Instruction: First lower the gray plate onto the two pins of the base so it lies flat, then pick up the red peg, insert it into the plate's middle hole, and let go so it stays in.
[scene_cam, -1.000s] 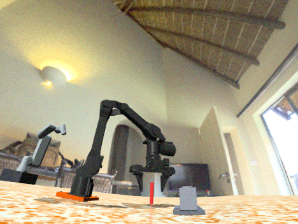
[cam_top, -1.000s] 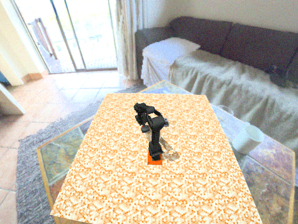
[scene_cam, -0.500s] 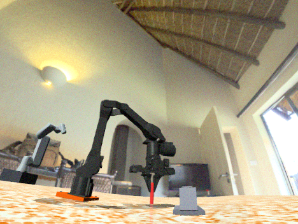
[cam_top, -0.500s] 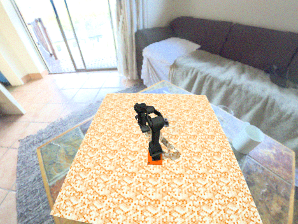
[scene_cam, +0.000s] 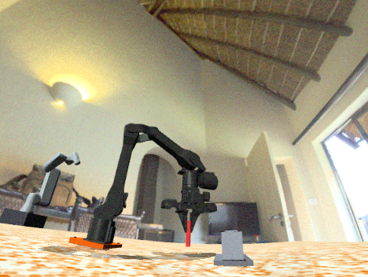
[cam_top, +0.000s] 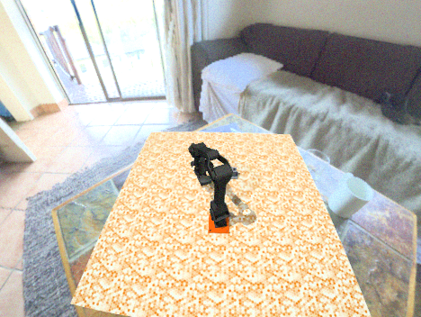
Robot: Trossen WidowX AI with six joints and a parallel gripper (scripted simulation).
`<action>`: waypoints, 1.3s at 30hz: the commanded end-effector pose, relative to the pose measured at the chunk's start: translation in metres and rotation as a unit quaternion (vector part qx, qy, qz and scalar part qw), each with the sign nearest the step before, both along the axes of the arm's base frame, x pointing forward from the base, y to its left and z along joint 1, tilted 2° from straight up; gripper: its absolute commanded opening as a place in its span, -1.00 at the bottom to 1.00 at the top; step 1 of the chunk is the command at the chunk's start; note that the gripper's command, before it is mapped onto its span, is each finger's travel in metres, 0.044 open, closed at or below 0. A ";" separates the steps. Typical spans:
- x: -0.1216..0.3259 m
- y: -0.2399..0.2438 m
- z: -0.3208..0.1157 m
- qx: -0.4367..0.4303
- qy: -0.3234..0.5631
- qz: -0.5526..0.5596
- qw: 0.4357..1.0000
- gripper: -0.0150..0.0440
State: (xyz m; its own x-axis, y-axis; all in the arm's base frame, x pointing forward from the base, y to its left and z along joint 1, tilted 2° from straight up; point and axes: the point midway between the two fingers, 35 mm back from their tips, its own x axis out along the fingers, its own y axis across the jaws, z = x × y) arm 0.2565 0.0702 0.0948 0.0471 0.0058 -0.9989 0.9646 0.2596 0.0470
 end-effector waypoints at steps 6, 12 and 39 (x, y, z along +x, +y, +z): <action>0.002 0.000 0.028 -0.001 -0.003 0.000 1.000 -0.49; 0.003 0.001 0.047 -0.001 -0.003 0.000 1.000 -0.49; 0.035 -0.045 0.060 -0.007 -0.008 0.006 1.000 -0.49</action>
